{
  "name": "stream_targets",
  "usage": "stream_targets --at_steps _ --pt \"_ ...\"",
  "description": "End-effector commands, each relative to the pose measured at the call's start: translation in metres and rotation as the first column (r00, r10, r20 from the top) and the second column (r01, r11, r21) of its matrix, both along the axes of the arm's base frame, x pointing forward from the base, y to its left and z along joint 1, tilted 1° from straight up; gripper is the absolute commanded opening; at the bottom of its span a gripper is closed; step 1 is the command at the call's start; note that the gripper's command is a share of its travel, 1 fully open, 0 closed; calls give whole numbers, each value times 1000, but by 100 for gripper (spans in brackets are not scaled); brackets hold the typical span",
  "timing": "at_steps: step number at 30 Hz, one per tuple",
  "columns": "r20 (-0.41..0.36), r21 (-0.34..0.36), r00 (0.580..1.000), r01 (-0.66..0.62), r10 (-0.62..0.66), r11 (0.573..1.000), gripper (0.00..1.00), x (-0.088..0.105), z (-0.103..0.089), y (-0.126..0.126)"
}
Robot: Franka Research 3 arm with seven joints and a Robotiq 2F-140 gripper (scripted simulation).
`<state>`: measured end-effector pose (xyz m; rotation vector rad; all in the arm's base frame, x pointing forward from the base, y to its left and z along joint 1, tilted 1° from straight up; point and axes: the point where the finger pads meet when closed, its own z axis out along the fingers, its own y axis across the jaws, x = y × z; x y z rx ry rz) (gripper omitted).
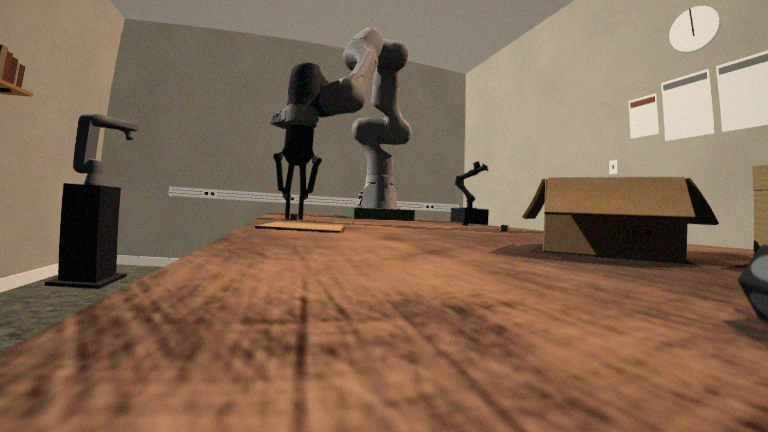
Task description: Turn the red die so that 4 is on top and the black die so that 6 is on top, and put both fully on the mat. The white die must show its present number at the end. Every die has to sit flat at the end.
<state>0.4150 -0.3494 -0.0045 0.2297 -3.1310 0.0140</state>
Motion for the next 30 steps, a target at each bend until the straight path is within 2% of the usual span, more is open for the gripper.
stream_targets --at_steps 1,21,22,30 --pt "3 -1 1000 -6 6 1000 27 1 0 0" --pt "3 -1 1000 -6 6 1000 27 1 0 0" --pt "3 -1 1000 -6 6 1000 16 1 0 0" --pt "3 -1 1000 -6 6 1000 16 1 0 0"
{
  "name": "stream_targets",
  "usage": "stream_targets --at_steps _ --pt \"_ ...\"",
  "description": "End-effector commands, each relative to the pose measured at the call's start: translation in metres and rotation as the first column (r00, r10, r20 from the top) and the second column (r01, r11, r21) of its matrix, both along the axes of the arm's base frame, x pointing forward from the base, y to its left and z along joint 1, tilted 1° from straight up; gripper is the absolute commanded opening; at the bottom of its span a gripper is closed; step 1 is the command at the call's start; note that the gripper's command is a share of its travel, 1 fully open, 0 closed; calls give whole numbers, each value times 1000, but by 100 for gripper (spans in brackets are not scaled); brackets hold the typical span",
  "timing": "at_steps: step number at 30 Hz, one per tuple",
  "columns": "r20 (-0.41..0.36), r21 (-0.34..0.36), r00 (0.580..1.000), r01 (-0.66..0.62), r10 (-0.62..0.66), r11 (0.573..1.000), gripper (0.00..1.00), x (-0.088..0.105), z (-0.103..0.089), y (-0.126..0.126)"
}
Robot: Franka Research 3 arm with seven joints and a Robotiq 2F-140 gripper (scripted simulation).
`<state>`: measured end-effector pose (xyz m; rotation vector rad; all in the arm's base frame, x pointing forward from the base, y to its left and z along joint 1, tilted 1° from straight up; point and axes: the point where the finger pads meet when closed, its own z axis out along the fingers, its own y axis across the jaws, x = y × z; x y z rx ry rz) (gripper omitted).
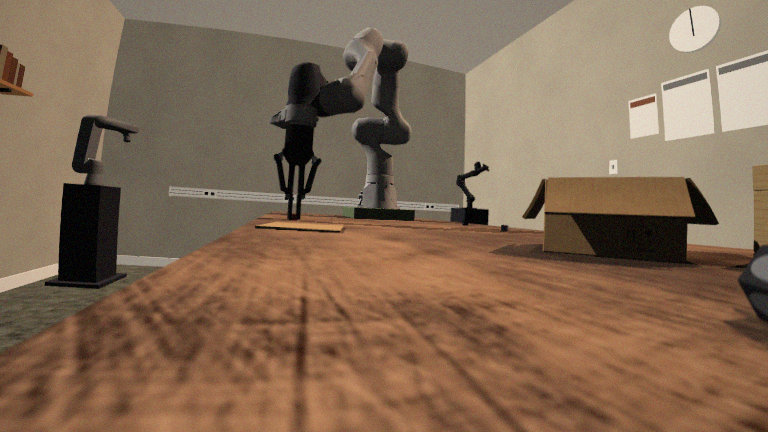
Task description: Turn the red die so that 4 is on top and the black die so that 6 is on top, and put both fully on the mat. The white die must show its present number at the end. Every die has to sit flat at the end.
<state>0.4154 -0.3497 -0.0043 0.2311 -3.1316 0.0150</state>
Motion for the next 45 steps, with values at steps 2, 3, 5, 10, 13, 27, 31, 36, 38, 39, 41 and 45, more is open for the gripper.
stream_targets --at_steps 2,3,5,10,13,27,31,36,38,39,41,45 --pt "2 0 1000 -5 5 1000 16 1 0 0" --pt "2 0 1000 -5 5 1000 16 1 0 0" --pt "2 0 1000 -5 5 1000 16 1 0 0" --pt "2 0 1000 -5 5 1000 16 1 0 0" --pt "2 0 1000 -5 5 1000 16 1 0 0" --pt "2 0 1000 -5 5 1000 16 1 0 0" --pt "2 0 1000 -5 5 1000 16 1 9 0" --pt "2 0 1000 -5 5 1000 16 1 40 0" --pt "2 0 1000 -5 5 1000 16 1 55 0" --pt "2 0 1000 -5 5 1000 16 1 63 1" --pt "2 0 1000 -5 5 1000 16 1 70 1" --pt "2 0 1000 -5 5 1000 16 1 88 1"
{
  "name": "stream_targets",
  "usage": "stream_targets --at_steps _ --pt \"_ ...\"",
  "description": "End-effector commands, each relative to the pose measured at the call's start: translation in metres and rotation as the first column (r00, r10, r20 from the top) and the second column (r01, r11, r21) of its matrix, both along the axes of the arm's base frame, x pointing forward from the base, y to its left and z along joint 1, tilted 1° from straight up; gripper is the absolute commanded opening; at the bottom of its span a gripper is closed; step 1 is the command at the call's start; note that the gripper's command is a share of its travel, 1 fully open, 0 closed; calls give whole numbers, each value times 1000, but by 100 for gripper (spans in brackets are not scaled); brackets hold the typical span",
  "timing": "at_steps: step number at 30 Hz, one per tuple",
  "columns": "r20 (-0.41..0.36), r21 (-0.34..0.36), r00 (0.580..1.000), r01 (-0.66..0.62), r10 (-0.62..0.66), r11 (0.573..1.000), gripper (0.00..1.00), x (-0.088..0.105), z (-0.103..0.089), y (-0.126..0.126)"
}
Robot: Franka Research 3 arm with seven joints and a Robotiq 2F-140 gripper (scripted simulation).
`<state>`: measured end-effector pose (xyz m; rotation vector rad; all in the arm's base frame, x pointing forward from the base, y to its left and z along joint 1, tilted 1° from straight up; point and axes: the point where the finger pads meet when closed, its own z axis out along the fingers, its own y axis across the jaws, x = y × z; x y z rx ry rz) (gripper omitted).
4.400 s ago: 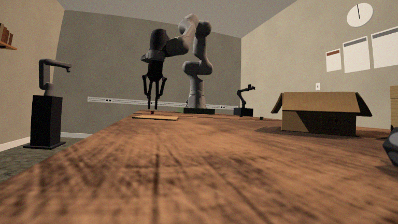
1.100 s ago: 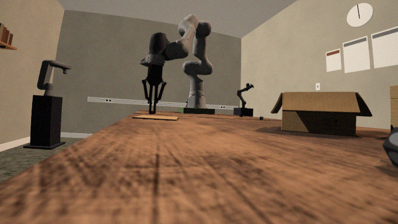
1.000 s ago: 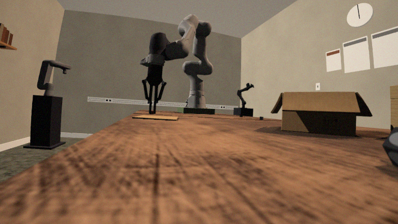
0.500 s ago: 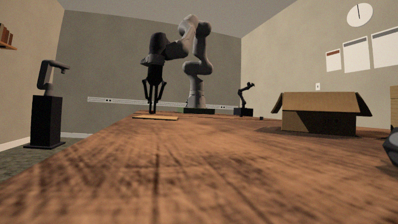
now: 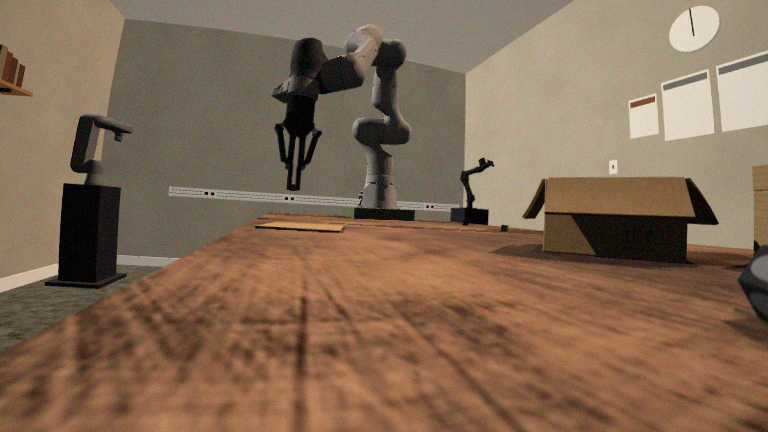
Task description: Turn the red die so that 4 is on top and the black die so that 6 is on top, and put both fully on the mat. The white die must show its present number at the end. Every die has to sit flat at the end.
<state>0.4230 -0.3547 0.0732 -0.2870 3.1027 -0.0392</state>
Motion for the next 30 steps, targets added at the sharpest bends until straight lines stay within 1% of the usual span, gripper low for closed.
stream_targets --at_steps 1,4,15,17,19,20,22,23,29,30 --pt "-26 13 999 33 -32 999 16 -7 15 6" --pt "-26 13 999 33 -32 999 16 -7 22 6" --pt "-26 13 999 33 -33 999 16 -7 22 6" --pt "-26 11 999 47 -47 999 16 -2 23 4" --pt "-27 7 996 89 -89 996 16 12 26 0" --pt "-28 4 992 122 -122 993 16 23 28 -3" --pt "-27 -3 978 206 -206 979 16 53 32 -7" --pt "-26 -5 971 236 -236 972 16 64 33 -8" --pt "-23 -7 952 304 -304 953 16 91 35 -8" --pt "-23 -7 952 304 -304 953 16 91 35 -8"
